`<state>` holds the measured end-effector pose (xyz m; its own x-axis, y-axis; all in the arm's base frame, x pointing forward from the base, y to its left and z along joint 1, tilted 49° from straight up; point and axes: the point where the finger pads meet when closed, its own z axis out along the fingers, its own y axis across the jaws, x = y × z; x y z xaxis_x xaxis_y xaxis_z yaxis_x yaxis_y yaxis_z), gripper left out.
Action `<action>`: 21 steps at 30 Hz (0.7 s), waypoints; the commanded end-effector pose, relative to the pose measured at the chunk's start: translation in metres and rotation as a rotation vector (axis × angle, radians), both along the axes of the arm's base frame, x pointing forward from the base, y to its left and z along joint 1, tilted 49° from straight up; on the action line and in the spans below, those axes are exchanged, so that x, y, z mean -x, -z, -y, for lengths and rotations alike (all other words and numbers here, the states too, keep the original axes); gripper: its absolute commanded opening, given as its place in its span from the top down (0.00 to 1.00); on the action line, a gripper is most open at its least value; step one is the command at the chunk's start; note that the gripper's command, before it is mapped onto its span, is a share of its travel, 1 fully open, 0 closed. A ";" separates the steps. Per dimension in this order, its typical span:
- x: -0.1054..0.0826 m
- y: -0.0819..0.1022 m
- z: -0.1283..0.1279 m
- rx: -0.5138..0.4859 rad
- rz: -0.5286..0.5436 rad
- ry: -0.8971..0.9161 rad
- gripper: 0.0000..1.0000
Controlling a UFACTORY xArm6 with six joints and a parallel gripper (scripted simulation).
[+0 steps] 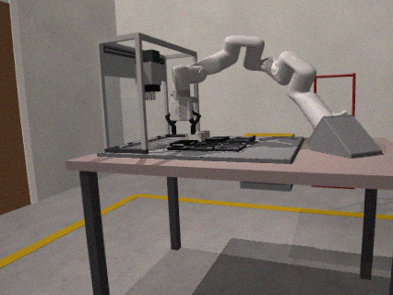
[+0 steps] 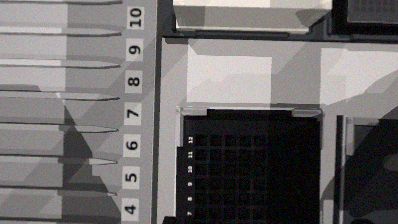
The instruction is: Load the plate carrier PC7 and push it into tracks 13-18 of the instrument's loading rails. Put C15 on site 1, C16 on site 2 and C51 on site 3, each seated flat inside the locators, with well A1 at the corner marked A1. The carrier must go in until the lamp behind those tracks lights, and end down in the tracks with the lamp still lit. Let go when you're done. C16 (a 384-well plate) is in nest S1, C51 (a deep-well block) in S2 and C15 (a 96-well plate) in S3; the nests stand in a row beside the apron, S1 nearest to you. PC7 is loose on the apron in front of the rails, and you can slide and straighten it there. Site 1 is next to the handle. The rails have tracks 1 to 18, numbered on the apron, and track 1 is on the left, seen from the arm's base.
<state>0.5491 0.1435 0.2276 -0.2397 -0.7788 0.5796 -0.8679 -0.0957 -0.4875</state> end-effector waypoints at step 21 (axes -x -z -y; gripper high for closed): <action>-0.009 0.012 0.011 -0.002 0.003 -0.002 0.00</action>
<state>0.5578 0.1315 0.2150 -0.2397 -0.7790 0.5794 -0.8677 -0.0958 -0.4878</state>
